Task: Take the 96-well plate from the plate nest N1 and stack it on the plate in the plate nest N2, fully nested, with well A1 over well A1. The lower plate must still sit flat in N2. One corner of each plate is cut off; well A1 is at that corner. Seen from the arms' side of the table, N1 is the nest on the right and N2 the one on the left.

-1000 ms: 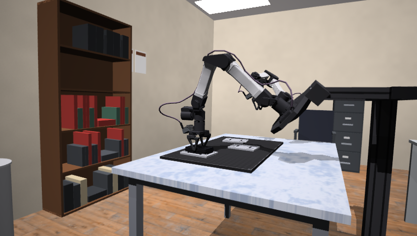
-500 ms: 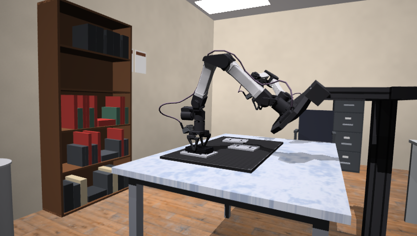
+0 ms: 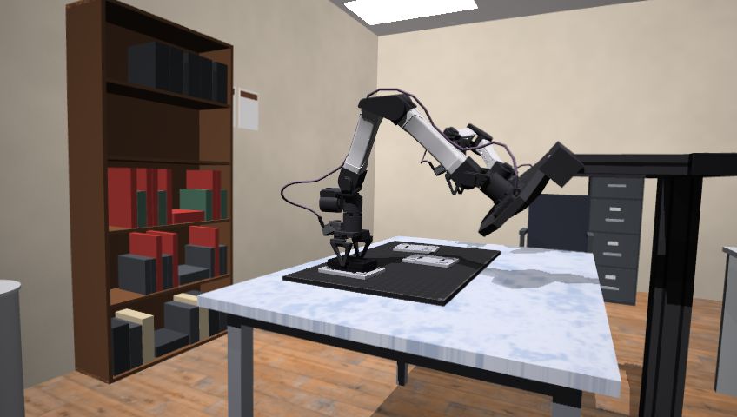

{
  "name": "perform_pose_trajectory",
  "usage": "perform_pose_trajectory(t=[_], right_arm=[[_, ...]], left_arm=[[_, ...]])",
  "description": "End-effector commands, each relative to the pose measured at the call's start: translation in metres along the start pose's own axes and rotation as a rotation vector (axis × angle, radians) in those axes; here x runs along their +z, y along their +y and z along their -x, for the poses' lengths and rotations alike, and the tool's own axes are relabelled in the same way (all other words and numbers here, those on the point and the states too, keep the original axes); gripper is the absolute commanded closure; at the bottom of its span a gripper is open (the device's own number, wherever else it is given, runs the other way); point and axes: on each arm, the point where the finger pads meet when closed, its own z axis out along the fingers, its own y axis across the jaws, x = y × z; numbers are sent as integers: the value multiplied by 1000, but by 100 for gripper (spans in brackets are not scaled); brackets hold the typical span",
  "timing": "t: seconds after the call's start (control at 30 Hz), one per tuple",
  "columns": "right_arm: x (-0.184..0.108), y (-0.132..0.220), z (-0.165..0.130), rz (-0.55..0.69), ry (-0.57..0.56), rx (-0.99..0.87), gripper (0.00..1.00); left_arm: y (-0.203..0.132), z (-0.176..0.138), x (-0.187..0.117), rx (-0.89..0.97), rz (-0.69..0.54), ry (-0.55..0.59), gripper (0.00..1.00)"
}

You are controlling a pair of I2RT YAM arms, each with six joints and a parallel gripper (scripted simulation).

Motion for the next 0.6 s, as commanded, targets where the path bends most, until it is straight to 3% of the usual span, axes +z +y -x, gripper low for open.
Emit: perform_pose_trajectory(t=[0.0, 0.17, 0.57], right_arm=[[-1, -1, 0, -6, -1, -4, 0], [-1, -1, 0, -6, -1, -4, 0], [-1, -1, 0, -6, -1, -4, 0]], left_arm=[[5, 3, -9, -3, 2, -29, 0], [-1, -5, 0, 6, -7, 5, 0], [-1, -3, -17, -2, 2, -8, 0]])
